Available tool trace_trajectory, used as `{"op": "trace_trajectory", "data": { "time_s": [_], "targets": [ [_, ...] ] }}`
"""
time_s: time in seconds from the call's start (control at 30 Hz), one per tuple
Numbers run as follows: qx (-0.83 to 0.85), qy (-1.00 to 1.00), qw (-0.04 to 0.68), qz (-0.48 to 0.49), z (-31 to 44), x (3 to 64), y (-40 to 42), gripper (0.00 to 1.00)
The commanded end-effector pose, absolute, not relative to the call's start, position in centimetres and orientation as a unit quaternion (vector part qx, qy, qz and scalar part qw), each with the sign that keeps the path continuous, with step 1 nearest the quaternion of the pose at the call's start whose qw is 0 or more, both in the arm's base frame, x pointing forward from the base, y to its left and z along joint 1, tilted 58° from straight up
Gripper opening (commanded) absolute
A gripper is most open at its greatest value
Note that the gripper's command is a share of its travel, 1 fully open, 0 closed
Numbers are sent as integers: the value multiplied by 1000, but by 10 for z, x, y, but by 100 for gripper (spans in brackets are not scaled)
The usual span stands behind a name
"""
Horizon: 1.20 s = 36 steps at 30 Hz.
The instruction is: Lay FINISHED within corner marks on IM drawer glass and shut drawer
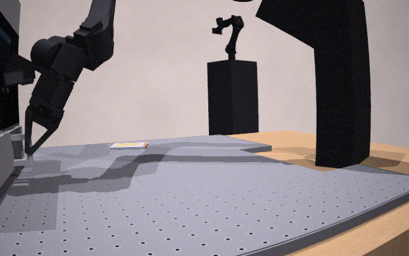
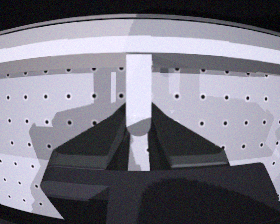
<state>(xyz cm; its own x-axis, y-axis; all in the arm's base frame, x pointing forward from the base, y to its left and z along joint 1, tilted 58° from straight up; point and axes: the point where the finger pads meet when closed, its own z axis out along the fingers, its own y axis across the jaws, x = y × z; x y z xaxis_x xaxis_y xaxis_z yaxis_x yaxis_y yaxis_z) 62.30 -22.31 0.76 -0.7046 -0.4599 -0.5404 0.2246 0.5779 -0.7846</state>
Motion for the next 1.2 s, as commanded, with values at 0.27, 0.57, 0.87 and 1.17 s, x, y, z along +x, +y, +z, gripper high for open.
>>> {"op": "trace_trajectory", "data": {
  "time_s": [0.27, 0.57, 0.87, 1.17],
  "targets": [
    [-68, 822, 342, -451, -20, 602, -235, 8],
    [-68, 822, 341, -451, -21, 600, -236, 8],
    [-70, 822, 340, -451, -24, 598, -236, 8],
    [-69, 820, 343, -453, -24, 597, -237, 8]
  ]
}}
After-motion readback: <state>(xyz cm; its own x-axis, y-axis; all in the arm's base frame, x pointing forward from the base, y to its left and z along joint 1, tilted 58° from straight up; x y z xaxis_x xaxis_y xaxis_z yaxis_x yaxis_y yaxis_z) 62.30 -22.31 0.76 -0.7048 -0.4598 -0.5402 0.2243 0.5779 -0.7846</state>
